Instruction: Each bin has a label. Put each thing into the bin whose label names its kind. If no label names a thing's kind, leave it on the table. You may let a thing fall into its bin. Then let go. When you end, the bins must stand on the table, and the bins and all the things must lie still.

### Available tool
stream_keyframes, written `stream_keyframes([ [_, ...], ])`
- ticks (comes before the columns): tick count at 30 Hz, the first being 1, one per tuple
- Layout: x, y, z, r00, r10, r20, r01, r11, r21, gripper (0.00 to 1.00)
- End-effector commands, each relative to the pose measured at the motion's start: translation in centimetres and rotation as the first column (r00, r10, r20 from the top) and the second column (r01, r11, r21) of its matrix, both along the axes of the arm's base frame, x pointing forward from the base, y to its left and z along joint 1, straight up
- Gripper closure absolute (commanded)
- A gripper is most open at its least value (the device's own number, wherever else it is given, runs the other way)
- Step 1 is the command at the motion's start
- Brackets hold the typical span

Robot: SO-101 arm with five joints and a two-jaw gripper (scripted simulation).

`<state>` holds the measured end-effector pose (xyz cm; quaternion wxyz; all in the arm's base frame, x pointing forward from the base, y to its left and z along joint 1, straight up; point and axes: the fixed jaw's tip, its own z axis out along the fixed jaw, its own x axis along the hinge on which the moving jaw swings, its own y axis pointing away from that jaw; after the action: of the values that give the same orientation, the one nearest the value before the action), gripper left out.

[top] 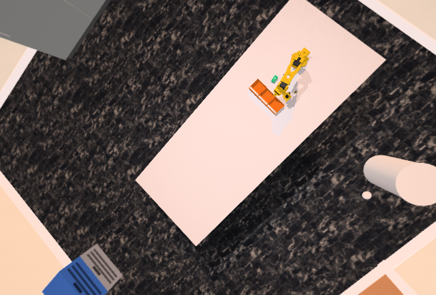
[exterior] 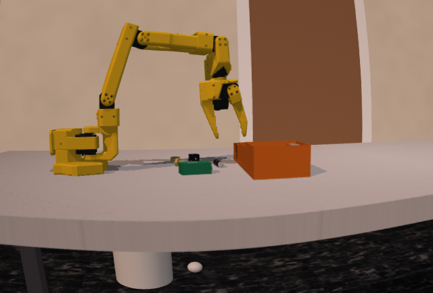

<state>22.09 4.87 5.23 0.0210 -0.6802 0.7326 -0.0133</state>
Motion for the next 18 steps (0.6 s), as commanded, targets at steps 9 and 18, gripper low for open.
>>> stream_keyframes([
  [9, -0.63, -0.53, 0.97, 0.991, 0.137, -0.008, -0.137, 0.991, -0.007, 0.81],
  [18, -0.91, -0.96, 1.47, 0.989, 0.144, -0.011, -0.144, 0.989, -0.008, 0.81],
])
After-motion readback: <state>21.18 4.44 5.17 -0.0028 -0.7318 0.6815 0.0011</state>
